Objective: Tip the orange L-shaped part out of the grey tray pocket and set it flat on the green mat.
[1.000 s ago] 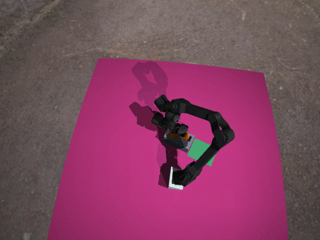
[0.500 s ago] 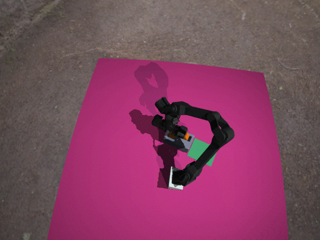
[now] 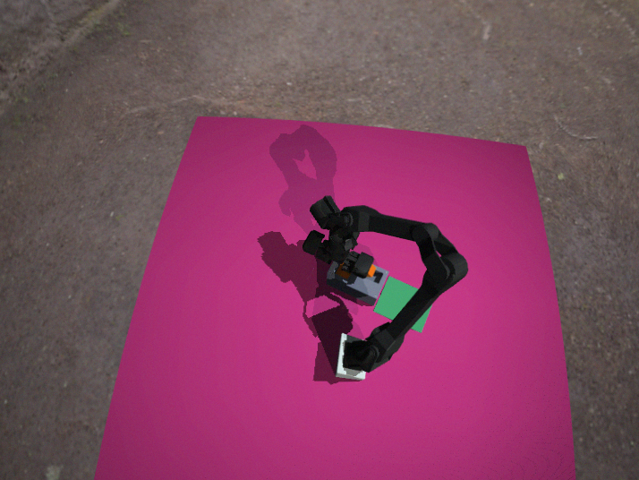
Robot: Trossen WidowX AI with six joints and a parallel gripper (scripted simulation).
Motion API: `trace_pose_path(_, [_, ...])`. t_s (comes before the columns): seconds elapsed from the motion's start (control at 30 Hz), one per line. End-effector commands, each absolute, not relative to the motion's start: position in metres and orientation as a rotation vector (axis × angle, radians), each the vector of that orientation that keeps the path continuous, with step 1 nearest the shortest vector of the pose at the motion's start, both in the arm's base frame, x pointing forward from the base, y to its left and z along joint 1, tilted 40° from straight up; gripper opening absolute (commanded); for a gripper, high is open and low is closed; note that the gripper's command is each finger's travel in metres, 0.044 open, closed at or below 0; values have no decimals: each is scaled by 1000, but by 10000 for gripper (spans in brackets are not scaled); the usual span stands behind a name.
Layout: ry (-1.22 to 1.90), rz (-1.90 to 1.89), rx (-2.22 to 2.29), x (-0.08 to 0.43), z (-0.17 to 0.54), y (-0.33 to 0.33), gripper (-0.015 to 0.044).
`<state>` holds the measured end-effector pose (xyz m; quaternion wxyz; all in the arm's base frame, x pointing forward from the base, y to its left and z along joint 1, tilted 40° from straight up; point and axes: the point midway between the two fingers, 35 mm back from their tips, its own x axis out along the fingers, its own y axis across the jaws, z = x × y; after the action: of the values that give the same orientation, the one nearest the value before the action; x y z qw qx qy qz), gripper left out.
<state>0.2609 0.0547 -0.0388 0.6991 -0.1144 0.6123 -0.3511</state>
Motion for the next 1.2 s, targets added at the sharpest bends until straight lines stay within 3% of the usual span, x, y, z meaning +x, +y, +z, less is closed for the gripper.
trace_pose_path(0.0, [1366,-790,-264,260,-39,51,180])
trace_pose_path(0.67, [1366,-789,-263,264,-33,71,180])
trace_pose_path(0.93, [1369,-787,-262,260,42,121,180])
trace_pose_path(1.17, [1351,-766,-256,263,44,124,180])
